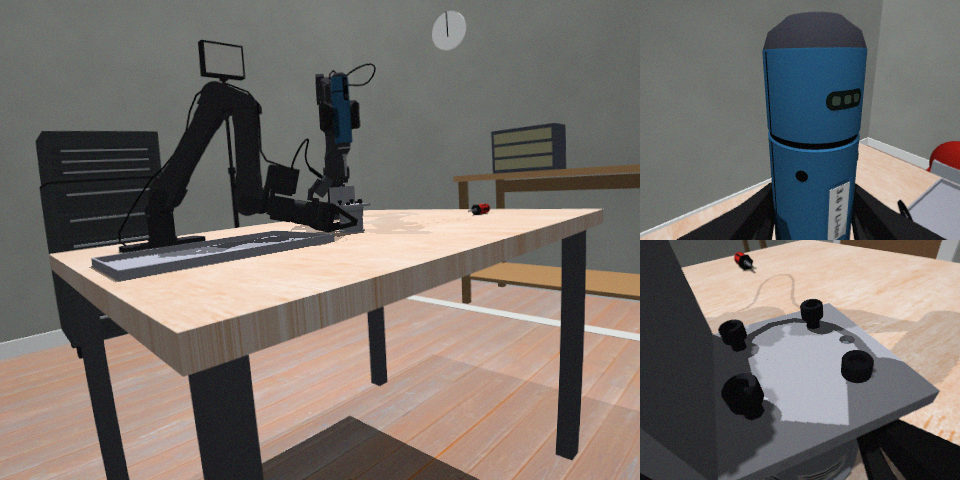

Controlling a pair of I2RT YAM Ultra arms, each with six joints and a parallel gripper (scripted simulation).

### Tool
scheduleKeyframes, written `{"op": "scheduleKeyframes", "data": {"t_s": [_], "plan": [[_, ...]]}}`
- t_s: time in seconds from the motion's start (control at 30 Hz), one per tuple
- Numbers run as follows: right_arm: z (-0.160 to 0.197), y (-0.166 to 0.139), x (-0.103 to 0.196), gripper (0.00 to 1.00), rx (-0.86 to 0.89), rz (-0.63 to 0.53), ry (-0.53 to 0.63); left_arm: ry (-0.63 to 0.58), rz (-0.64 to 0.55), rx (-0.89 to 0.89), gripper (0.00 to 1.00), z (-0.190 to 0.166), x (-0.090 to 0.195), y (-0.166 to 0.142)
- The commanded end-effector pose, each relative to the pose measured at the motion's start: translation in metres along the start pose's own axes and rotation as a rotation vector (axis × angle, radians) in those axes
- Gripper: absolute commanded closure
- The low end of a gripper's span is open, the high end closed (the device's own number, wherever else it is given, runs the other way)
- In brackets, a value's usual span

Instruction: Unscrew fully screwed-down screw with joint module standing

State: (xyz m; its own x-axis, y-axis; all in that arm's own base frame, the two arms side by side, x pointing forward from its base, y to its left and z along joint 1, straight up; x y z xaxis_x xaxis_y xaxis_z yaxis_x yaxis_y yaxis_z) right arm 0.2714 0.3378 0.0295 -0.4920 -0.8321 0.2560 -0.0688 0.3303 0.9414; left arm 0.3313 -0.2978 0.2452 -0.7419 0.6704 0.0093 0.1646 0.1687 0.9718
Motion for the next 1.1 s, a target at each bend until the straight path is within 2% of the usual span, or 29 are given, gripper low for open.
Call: {"op": "scheduleKeyframes", "data": {"t_s": [0.0,0.13,0.23,0.37,0.53,0.57,0.63,0.87,1.07], "plan": [[-0.001,0.002,-0.001,0.41,-0.003,-0.001,-0.003,-0.028,-0.117,0.005,0.58,-0.004,0.001,0.029],[-0.001,0.002,-0.001,0.41,-0.003,-0.001,-0.003,-0.033,-0.132,0.005,0.58,-0.007,0.004,0.035],[-0.001,0.002,-0.001,0.41,-0.003,-0.001,-0.003,-0.017,-0.083,0.005,0.58,-0.001,0.002,0.01],[-0.001,0.002,-0.001,0.41,-0.003,-0.001,-0.003,-0.03,-0.136,0.005,0.58,-0.005,-0.001,0.027],[-0.001,0.002,-0.001,0.41,-0.003,-0.001,-0.003,-0.02,-0.096,0.005,0.58,0.001,-0.001,0.004],[-0.001,0.002,-0.001,0.41,-0.003,-0.001,-0.003,-0.029,-0.131,0.005,0.58,-0.003,0.004,0.019],[-0.001,0.002,-0.001,0.41,-0.003,-0.001,-0.003,-0.035,-0.156,0.005,0.58,-0.006,0.002,0.03],[-0.001,0.002,-0.001,0.41,-0.003,-0.001,-0.003,-0.034,-0.156,0.005,0.58,-0.005,0.001,0.029],[-0.001,0.002,-0.001,0.41,-0.003,-0.001,-0.003,-0.024,-0.114,0.005,0.58,-0.001,0.0,0.009]]}}
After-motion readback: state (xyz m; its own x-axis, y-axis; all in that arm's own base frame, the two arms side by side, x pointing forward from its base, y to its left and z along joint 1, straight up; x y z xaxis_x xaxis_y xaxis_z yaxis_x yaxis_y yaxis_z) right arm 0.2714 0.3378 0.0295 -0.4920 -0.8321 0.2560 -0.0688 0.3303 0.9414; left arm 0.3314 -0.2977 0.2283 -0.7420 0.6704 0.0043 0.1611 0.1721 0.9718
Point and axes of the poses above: on each arm, the point where the finger pads meet when closed, its own x axis back along the fingers, its own z axis across the jaws, y = z × x, the point moved 3 cm from there along x, back along the fingers, and after that the axes turned 13 degrees about x, right-handed, at the moved point
